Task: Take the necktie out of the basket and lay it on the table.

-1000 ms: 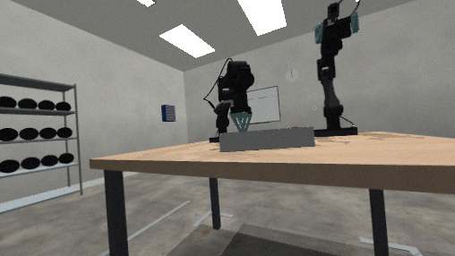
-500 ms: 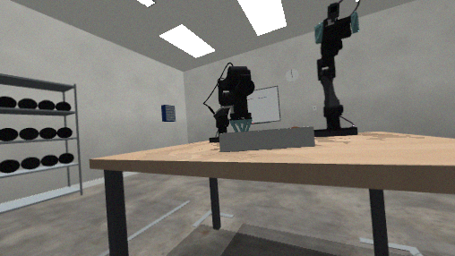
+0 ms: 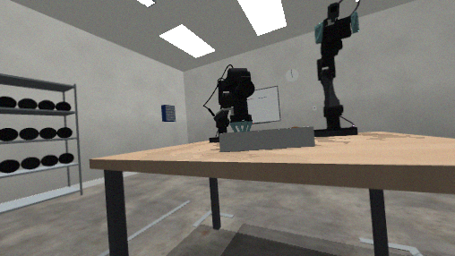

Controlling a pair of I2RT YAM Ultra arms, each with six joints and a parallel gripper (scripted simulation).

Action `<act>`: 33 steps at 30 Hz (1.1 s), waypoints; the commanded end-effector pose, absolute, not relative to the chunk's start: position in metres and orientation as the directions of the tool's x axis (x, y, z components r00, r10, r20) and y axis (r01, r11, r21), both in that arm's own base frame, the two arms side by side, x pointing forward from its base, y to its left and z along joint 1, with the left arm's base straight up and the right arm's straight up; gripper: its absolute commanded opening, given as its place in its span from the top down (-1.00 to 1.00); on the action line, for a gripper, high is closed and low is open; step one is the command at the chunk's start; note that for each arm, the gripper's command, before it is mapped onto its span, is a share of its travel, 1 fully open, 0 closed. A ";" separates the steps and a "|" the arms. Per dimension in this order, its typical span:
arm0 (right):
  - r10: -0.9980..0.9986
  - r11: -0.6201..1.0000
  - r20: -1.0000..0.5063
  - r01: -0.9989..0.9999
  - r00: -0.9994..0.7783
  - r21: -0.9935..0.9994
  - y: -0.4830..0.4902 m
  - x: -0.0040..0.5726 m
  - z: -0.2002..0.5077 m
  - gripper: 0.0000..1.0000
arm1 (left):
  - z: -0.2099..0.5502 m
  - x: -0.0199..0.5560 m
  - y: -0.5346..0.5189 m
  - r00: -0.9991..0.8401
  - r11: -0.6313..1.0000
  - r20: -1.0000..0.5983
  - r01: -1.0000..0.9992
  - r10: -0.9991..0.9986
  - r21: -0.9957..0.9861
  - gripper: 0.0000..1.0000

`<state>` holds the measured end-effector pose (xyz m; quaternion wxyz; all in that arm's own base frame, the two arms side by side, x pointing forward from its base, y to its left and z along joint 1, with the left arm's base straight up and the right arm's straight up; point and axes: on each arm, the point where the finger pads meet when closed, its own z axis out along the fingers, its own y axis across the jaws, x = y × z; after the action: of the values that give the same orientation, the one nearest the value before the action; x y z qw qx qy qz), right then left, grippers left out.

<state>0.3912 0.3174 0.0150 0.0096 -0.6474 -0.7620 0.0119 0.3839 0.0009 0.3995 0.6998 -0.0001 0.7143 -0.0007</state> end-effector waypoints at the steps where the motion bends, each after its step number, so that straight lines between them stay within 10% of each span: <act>1: 0.995 0.104 0.000 0.995 -0.104 0.000 0.314 0.399 0.016 -0.49 | 0.399 0.384 0.001 -0.020 1.000 -1.000 0.001 -0.001 -0.001 -1.00; 33: 0.995 0.104 0.000 0.995 -0.104 0.000 0.314 0.399 0.006 -0.49 | 0.399 0.384 0.001 -0.020 1.000 -1.000 0.001 -0.001 -0.001 -1.00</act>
<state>0.3957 0.3184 0.0028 0.0072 -0.6497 -0.7601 0.0066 0.3839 0.0009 0.3995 0.6998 -0.0001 0.7143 -0.0007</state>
